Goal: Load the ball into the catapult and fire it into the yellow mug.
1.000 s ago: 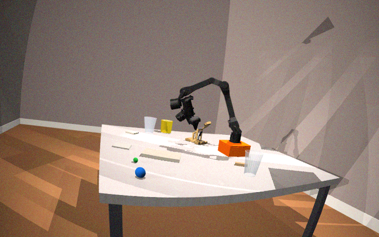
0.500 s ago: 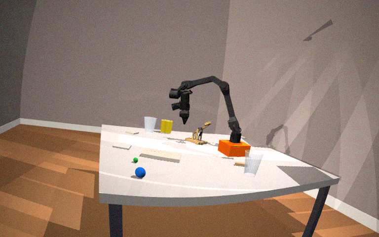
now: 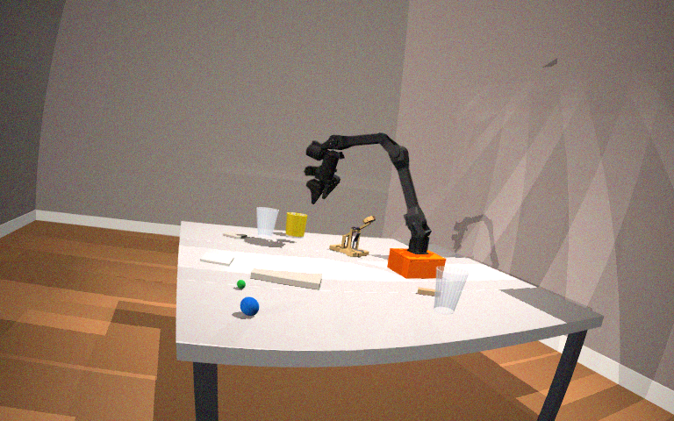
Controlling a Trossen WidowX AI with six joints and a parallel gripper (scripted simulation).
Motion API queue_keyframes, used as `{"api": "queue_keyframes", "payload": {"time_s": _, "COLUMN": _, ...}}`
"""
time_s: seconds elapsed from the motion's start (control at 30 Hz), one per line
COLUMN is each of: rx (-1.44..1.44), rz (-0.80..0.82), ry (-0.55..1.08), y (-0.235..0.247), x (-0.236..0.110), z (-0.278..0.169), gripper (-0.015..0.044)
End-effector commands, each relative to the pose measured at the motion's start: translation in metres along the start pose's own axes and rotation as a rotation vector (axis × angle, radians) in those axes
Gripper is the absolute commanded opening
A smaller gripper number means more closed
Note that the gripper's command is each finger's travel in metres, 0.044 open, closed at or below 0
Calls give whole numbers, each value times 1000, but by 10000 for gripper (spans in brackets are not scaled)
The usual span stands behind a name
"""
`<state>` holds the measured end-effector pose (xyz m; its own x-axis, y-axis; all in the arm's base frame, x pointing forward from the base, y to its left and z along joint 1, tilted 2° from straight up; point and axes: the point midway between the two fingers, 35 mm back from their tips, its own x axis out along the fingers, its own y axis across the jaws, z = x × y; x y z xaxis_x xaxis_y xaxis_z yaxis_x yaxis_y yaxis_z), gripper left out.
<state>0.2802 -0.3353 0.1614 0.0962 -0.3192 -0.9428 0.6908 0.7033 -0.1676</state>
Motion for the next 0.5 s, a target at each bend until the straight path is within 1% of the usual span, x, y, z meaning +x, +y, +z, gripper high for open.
{"api": "queue_keyframes", "payload": {"time_s": 0.0, "rx": 90, "rz": 17, "ry": -62, "y": -17, "x": -5, "z": 17, "gripper": 440}}
{"api": "queue_keyframes", "payload": {"time_s": 0.27, "rx": 306, "rz": 49, "ry": -208, "y": -65, "x": -24, "z": 49, "gripper": 440}}
{"api": "queue_keyframes", "payload": {"time_s": 0.47, "rx": 457, "rz": 69, "ry": -316, "y": -105, "x": -45, "z": 57, "gripper": 440}}
